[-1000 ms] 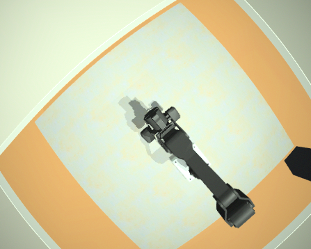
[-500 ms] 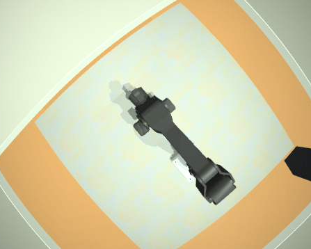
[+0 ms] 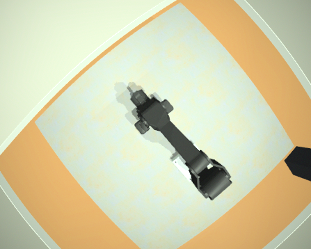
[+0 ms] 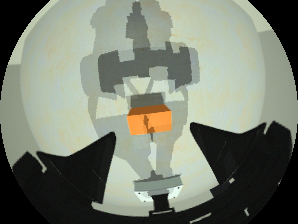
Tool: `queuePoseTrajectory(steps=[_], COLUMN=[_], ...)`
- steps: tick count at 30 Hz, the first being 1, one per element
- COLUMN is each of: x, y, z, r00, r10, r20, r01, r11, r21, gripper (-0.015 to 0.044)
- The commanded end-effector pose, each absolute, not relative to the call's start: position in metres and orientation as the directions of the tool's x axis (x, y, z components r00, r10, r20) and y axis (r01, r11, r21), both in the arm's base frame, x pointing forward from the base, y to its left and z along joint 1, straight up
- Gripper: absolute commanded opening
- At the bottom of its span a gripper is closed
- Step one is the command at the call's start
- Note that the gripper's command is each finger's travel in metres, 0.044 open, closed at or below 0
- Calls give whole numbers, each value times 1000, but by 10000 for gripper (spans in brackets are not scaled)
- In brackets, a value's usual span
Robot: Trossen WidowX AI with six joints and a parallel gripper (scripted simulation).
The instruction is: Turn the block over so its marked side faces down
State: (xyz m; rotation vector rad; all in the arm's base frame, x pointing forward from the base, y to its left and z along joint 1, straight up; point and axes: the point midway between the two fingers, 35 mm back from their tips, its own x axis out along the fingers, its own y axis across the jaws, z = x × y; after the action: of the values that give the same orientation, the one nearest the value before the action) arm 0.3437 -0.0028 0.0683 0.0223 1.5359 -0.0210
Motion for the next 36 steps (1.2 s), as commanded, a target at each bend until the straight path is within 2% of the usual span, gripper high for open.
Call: queuePoseTrajectory(steps=[1, 24, 30, 36], x=[342, 343, 343, 343], y=[-2, -2, -2, -2], z=[59, 27, 27, 27], r00=[28, 28, 28, 28], r10=[5, 5, 5, 5], r20=[-1000, -1000, -1000, -1000], r01=[24, 24, 24, 24], r11=[1000, 1000, 1000, 1000], r21=[6, 6, 6, 6], gripper=[440, 440, 282, 242])
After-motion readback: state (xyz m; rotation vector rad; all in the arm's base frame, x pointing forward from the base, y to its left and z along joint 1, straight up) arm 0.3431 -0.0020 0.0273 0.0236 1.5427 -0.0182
